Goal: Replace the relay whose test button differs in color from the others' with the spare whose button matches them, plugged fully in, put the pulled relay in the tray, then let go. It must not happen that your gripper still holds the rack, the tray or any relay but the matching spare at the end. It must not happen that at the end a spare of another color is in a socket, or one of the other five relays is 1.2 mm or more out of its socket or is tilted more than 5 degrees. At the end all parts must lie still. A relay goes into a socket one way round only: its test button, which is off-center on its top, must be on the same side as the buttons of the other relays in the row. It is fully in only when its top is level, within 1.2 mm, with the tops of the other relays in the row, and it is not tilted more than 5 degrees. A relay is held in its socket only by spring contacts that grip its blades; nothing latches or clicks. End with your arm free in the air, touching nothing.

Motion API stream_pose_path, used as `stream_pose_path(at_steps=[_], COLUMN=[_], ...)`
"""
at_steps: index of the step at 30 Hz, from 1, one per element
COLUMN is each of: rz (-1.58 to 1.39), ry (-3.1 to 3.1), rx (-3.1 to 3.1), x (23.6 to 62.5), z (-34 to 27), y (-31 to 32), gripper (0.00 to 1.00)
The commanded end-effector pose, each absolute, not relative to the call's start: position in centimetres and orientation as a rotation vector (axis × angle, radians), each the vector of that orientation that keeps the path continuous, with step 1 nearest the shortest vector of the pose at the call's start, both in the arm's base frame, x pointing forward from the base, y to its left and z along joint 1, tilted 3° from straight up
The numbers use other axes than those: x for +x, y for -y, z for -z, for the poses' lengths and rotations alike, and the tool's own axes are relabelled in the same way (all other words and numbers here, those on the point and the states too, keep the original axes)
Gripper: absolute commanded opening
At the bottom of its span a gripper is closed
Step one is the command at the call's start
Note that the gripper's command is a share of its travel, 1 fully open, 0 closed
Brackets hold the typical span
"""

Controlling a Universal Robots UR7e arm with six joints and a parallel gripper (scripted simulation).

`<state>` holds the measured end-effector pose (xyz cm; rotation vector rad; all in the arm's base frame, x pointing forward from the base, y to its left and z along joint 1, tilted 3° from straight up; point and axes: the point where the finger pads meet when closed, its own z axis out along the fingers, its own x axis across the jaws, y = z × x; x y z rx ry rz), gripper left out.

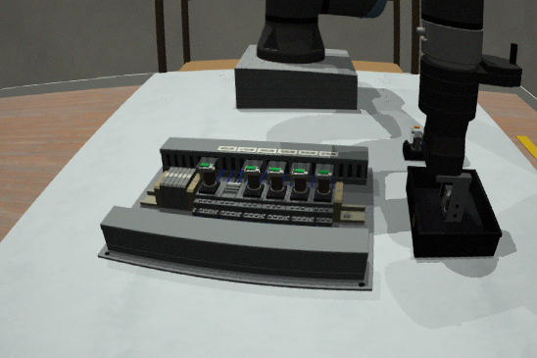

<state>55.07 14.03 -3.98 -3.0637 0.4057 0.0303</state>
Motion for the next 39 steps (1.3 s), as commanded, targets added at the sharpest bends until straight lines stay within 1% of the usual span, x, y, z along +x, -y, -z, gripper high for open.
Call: stream_pose_path(at_steps=[1, 39], rz=[-0.027, -0.027], ry=[-0.406, -0.406], rx=[-3.063, -3.063], x=[55.14, 55.15], z=[3.74, 2.94], y=[-14.02, -13.98], gripper=[1.00, 1.00])
